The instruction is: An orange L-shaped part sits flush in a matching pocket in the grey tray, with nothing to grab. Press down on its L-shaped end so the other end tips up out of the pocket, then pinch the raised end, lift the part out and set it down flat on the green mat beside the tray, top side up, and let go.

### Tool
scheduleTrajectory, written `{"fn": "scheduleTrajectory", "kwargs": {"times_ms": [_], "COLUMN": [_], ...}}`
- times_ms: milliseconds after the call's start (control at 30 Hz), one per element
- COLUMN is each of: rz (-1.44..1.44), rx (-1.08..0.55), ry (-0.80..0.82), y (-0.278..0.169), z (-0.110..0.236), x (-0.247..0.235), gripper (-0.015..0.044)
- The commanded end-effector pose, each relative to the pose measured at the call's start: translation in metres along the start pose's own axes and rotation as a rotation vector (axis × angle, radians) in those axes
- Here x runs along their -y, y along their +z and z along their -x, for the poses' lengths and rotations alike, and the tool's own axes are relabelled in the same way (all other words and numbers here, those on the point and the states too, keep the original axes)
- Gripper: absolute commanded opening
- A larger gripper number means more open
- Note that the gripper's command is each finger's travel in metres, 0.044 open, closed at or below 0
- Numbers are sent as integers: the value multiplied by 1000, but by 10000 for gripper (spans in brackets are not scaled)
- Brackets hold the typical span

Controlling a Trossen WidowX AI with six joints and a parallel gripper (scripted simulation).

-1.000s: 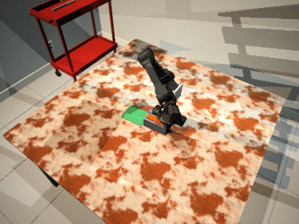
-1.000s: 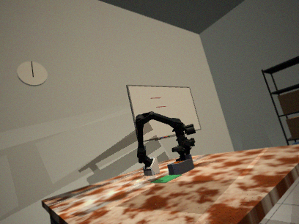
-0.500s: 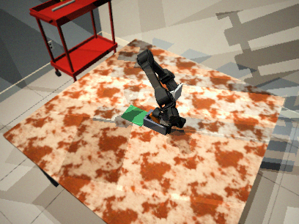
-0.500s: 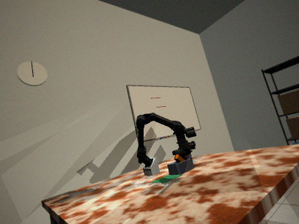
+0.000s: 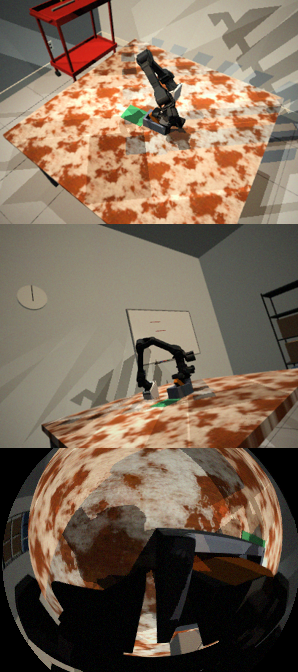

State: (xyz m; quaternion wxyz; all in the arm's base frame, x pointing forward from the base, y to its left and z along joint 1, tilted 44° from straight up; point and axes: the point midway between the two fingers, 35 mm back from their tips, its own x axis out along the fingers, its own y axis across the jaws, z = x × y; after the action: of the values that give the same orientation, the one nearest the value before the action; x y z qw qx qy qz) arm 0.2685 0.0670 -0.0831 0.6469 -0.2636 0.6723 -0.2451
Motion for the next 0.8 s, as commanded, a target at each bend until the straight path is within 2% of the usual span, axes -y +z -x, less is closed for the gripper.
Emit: {"fn": "scheduleTrajectory", "kwargs": {"times_ms": [0,433,533,700,767], "rz": [-1,6,6,7,7], "rx": [0,-2,-2,-3,-3], "ry": [0,-8,-7,-6,-6], "y": [0,0,2,0,0], "z": [0,14,37,105,108], "x": [0,-10,-9,0,0], "gripper": [180,180,180,180,180]}}
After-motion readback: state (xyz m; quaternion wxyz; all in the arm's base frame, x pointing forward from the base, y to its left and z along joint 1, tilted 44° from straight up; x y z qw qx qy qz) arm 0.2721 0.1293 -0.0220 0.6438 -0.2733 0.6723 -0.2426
